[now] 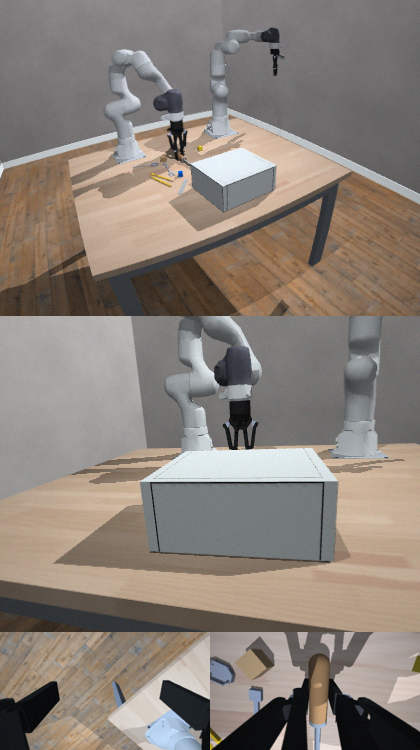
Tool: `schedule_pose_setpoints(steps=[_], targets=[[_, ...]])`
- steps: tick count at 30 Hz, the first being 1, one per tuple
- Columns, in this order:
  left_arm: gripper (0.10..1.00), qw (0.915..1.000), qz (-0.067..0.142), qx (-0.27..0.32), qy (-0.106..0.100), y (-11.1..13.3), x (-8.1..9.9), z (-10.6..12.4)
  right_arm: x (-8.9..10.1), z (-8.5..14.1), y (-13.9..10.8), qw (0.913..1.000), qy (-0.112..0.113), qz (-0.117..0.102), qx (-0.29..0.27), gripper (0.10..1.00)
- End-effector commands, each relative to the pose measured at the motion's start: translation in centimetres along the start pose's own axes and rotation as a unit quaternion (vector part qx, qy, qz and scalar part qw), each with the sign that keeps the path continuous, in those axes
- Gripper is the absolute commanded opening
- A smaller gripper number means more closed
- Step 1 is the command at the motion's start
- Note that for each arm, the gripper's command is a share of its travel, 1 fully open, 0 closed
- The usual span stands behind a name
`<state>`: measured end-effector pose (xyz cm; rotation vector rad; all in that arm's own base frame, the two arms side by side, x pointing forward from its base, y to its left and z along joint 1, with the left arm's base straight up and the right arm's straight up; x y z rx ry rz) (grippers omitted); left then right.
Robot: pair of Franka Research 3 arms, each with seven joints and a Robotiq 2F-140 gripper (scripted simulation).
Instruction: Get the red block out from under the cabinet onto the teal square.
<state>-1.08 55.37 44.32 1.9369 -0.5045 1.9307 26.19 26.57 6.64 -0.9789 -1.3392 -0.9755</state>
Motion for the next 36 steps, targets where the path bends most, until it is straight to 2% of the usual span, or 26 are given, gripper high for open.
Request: schedule_pose_setpoints(steps=[1,36], targets=[[1.0,1.0,0.0,0.0,0.0,0.0,0.01,0.0,0.14,0.0,0.12,1.0,0.0,-0.001,-0.006,0.099],[1.0,1.0,0.0,0.0,0.0,0.0,0.01,0.0,0.14,-0.09,0.46,1.0,0.0,-0.001,-0.006,0.099]])
Point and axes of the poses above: on each arm, the point where the finger pads meet when closed, its own x axis back along the fingers, its own z axis across the jaws, y = z × x, the point moved 3 cm from there along x, back along the fingers, and after that the axes turned 14 degrees about x, right-handed, at the moved point
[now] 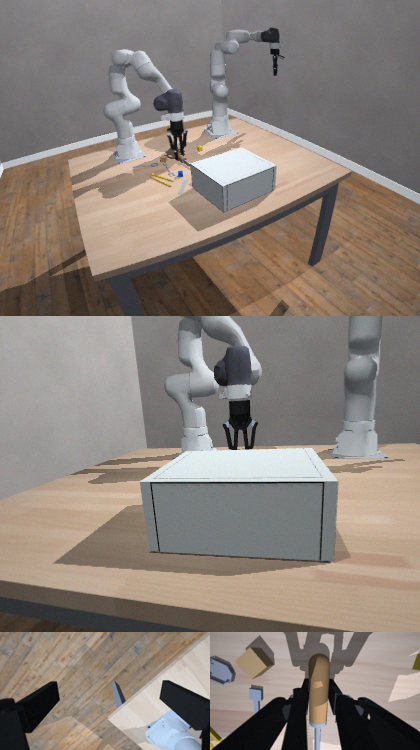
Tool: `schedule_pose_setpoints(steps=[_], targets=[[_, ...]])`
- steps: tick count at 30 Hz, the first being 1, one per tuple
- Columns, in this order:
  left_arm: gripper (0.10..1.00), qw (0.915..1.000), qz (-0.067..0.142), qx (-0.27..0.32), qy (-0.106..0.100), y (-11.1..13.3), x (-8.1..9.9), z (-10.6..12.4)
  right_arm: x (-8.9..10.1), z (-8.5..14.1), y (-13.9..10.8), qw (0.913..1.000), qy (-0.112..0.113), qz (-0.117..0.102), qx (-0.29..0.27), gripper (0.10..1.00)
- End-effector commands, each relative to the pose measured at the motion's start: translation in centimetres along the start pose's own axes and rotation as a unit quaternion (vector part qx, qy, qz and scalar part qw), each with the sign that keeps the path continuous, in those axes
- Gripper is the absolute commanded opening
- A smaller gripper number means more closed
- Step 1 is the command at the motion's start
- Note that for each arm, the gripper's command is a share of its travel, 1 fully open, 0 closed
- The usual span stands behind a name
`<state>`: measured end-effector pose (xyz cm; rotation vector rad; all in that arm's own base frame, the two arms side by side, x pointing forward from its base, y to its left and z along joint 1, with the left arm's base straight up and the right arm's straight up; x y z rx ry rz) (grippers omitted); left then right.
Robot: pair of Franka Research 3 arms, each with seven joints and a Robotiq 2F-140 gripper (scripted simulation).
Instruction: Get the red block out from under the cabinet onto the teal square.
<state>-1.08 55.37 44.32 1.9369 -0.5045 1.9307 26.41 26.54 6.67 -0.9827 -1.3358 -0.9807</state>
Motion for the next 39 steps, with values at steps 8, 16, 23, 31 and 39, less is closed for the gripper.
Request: schedule_pose_setpoints(steps=[8,16,23,31,39], targets=[[1.0,1.0,0.0,0.0,0.0,0.0,0.0,0.0,0.1,-0.2,1.0,1.0,0.0,-0.001,-0.004,0.099],[1.0,1.0,0.0,0.0,0.0,0.0,0.0,0.0,0.1,-0.4,1.8,1.0,0.0,-0.001,-0.004,0.099],[1.0,1.0,0.0,0.0,0.0,0.0,0.0,0.0,0.1,-0.7,3.2,1.0,0.0,-0.001,-0.004,0.099],[1.0,1.0,0.0,0.0,0.0,0.0,0.0,0.0,0.1,-1.1,4.6,1.0,0.0,-0.001,-0.004,0.099],[1.0,1.0,0.0,0.0,0.0,0.0,0.0,0.0,0.1,-1.6,6.8,1.0,0.0,-0.001,-0.005,0.099]])
Point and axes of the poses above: on each arm, the point where the finger pads meet when closed, its own x axis back along the fingers, its own z axis across the jaws, y = z × x, the point moved 3 cm from there along x, back along the fingers, and after that the axes turned 14 degrees about x, right-handed, at the moved point
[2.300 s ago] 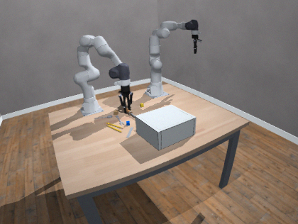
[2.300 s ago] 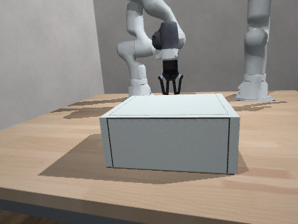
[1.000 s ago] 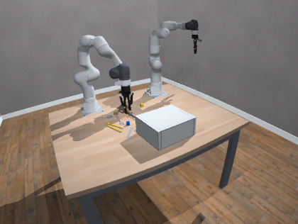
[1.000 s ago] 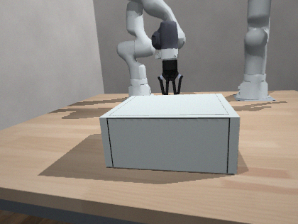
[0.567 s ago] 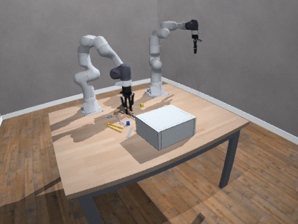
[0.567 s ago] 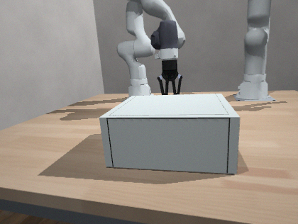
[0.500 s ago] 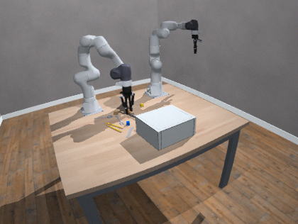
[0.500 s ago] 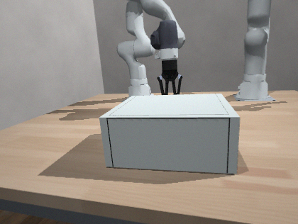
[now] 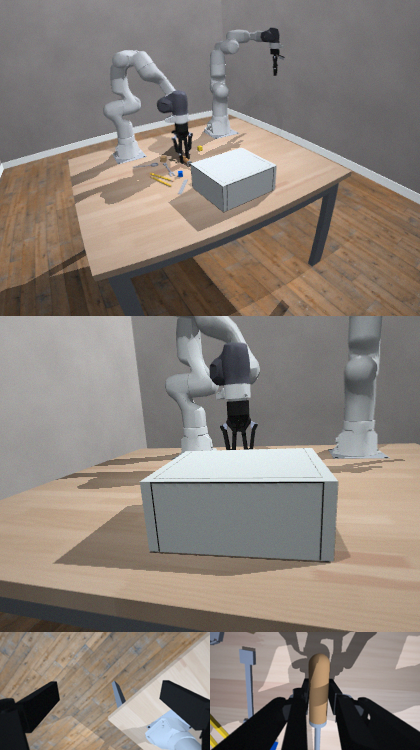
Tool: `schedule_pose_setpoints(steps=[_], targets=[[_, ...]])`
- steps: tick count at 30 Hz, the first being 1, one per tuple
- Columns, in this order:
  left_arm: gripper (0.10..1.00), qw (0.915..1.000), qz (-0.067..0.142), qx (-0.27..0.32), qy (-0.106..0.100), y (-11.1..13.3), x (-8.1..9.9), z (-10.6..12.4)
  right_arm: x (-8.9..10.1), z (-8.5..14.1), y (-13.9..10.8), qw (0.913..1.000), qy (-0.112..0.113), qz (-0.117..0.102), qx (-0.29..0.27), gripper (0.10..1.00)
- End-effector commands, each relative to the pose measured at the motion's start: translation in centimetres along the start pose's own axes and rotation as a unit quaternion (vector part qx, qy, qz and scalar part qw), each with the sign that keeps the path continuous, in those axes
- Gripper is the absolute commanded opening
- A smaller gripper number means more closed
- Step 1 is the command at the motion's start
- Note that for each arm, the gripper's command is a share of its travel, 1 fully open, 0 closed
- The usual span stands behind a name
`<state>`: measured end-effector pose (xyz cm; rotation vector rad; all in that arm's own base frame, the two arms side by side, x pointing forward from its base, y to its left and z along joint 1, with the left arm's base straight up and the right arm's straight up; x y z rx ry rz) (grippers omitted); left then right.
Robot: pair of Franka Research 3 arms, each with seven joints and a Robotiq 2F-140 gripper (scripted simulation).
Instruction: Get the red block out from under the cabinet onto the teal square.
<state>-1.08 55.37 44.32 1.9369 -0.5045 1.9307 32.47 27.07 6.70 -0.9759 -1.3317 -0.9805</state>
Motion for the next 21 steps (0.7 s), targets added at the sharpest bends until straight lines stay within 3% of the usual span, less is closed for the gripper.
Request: schedule_pose_setpoints(steps=[1,21], targets=[[1.0,1.0,0.0,0.0,0.0,0.0,0.0,0.0,0.1,-0.4,1.1,1.0,-0.004,-0.001,-0.007,0.099],[1.0,1.0,0.0,0.0,0.0,0.0,0.0,0.0,0.1,-1.7,6.5,1.0,-0.004,-0.001,-0.008,0.099]])
Point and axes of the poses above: on each arm, the point where the finger pads meet when closed, its own x axis back along the fingers, its own z axis across the jaws, y = z × x, the point moved 3 cm from there along x, back along the fingers, and after that the axes turned 14 degrees about x, right-handed, at the moved point
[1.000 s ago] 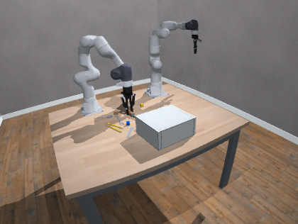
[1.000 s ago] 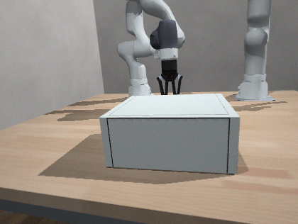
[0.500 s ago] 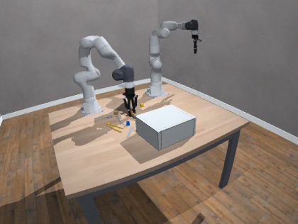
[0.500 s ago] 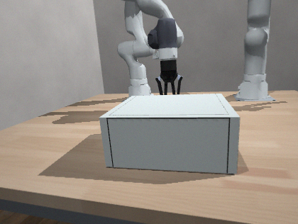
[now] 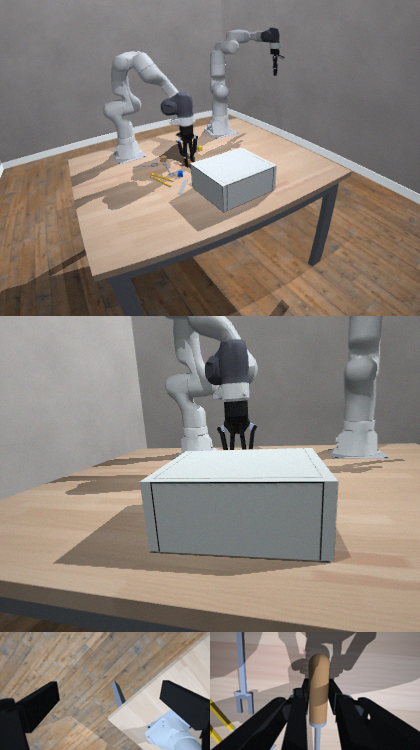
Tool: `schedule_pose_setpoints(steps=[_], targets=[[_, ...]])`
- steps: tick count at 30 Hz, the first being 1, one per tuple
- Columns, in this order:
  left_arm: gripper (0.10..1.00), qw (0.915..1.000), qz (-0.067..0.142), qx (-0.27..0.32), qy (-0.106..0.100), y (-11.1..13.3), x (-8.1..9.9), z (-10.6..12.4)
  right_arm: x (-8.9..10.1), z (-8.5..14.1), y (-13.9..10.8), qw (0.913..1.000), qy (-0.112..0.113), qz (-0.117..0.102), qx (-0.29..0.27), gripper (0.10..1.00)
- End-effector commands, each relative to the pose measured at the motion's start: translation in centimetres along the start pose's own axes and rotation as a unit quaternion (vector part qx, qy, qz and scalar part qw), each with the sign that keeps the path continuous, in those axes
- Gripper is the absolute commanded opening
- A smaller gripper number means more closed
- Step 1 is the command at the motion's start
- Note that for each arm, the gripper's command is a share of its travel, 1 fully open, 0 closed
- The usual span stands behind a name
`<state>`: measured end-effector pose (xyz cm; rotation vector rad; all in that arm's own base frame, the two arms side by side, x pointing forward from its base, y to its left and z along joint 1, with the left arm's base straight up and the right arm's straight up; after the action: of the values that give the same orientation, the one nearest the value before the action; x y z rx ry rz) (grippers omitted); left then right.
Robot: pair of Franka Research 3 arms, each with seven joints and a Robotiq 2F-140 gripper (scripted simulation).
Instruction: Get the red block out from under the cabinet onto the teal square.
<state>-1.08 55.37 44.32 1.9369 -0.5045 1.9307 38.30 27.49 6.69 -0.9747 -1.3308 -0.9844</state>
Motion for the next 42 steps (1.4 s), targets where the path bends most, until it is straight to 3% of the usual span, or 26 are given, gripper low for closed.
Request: schedule_pose_setpoints(steps=[1,19,42], targets=[[1.0,1.0,0.0,0.0,0.0,0.0,0.0,0.0,0.1,-0.4,1.1,1.0,-0.005,0.0,-0.007,0.099],[1.0,1.0,0.0,0.0,0.0,0.0,0.0,0.0,0.1,-1.5,5.4,1.0,-0.005,0.0,-0.008,0.099],[1.0,1.0,0.0,0.0,0.0,0.0,0.0,0.0,0.1,-2.4,9.0,1.0,-0.005,0.0,-0.009,0.099]])
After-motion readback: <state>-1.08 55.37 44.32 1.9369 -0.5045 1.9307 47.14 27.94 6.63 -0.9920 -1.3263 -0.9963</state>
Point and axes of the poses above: on each arm, the point where the finger pads meet when closed, its own x axis back along the fingers, its own z axis across the jaws, y = z × x, the point moved 3 cm from there along x, back along the fingers, and after that the axes turned 14 degrees about x, right-handed, at the moved point
